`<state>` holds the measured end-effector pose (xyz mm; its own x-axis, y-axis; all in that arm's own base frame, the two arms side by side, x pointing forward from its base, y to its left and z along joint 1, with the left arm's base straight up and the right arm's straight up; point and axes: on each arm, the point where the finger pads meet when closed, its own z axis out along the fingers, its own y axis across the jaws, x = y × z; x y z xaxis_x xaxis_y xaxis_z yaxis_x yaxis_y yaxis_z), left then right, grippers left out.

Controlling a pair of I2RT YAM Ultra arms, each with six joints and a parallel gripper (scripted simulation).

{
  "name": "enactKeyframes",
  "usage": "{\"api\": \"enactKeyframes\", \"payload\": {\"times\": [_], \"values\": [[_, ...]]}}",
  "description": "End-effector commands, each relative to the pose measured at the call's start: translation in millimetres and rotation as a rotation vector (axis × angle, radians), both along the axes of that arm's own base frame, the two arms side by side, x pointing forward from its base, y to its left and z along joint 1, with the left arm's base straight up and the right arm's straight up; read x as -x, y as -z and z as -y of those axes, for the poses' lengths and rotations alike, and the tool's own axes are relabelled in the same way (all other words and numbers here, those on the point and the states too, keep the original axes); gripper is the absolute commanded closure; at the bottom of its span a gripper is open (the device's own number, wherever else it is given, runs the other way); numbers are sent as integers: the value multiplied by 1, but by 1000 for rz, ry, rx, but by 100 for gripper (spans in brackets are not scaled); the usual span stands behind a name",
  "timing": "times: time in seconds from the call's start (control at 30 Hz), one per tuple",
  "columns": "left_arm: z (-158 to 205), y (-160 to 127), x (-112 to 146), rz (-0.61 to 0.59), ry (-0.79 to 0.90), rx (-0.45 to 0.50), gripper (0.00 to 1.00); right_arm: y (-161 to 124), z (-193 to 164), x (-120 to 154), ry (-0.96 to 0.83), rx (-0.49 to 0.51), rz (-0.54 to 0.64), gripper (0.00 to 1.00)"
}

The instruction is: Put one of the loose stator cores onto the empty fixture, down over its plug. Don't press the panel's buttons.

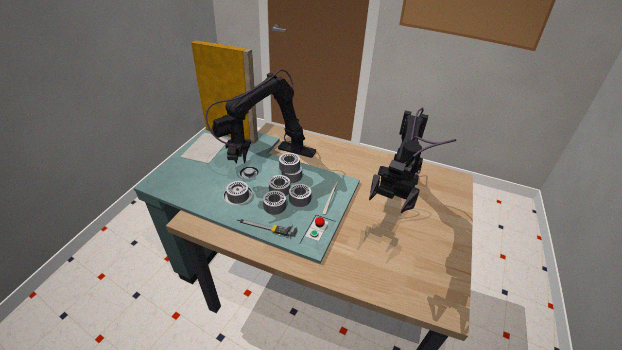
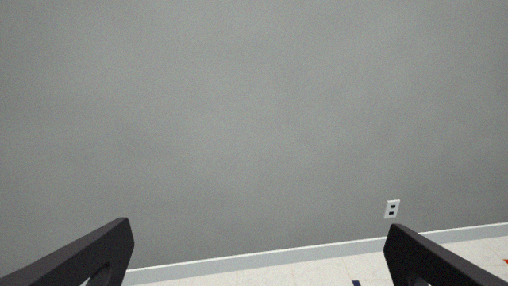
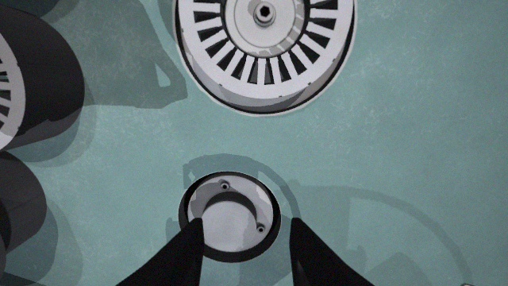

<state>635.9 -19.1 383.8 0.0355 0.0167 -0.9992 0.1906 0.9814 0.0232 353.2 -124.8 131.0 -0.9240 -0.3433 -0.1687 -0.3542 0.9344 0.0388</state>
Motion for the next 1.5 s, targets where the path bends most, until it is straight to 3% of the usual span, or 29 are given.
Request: {"api": "enactKeyframes", "payload": {"times": [0.0,0.27,0.3,0.33,0.37,0.4,0.47,0.57,0.7,0.83,0.87,0.9,1.03,1.2,1.47], "values": [[-1,-23,19,24,-24,9,0,-10,-11,7,157,-4,-17,63],[-7,-29,69,-29,-76,19,0,-12,-59,19,607,-39,-96,63],[-12,-7,61,-77,-84,19,0,-12,-51,12,567,-28,-65,63],[-5,-37,73,-8,-69,19,0,-14,-63,17,549,-36,-85,63],[-5,-34,77,-21,-73,19,0,-13,-66,19,578,-38,-95,63],[-5,-49,88,13,-77,20,0,-14,-74,22,629,-42,-107,63],[-6,-49,102,-1,-90,22,0,-14,-86,27,757,-47,-125,63],[-9,-39,98,-16,-93,13,0,-16,-82,20,775,-48,-98,63],[-8,-55,132,5,-108,24,0,-15,-109,38,952,-52,-150,63],[-12,-48,162,-19,-137,26,0,-16,-128,48,1194,-51,-160,63],[-21,-36,155,-47,-153,25,0,-18,-123,39,1150,-60,-127,63],[-21,-55,166,1,-153,27,0,-18,-131,46,1136,-55,-150,63],[-14,-50,193,-10,-155,29,0,-16,-148,62,1344,-47,-173,63],[-16,-39,204,-33,-167,28,0,-15,-155,67,1449,-48,-165,63],[-18,-27,243,-44,-191,30,0,-16,-178,86,1673,-47,-157,63]]}}
